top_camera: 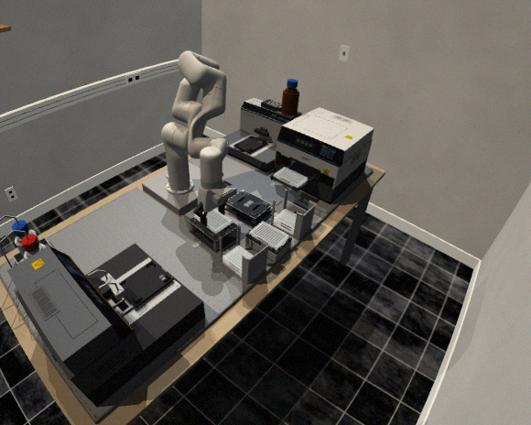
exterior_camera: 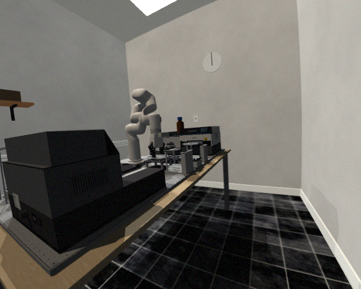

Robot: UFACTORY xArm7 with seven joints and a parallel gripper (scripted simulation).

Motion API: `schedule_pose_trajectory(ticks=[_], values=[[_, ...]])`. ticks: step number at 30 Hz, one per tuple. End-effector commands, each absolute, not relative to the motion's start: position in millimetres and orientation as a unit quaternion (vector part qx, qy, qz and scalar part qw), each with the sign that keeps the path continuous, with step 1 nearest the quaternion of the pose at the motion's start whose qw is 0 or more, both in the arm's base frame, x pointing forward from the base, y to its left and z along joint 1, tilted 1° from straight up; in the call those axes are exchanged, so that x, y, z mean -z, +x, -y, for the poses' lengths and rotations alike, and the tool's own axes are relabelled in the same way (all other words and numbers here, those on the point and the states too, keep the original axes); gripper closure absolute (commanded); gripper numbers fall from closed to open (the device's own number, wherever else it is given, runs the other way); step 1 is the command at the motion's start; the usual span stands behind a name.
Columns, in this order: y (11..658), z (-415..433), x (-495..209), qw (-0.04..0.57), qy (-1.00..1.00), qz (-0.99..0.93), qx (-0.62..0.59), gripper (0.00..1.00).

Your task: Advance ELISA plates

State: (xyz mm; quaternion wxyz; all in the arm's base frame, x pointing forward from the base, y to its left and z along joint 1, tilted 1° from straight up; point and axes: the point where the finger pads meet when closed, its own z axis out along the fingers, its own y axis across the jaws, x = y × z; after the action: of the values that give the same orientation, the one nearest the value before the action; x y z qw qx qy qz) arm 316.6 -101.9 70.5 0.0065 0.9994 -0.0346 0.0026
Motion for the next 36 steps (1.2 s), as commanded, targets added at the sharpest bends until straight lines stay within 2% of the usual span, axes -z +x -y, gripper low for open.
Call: schedule_pose_trajectory(ticks=[1, 36], values=[[317.6, 102.2, -75.8, 0.007, 0.999, 0.035, -0.004, 1.00], [317.4, 101.7, -117.2, 0.007, 0.999, 0.035, -0.004, 1.00]])
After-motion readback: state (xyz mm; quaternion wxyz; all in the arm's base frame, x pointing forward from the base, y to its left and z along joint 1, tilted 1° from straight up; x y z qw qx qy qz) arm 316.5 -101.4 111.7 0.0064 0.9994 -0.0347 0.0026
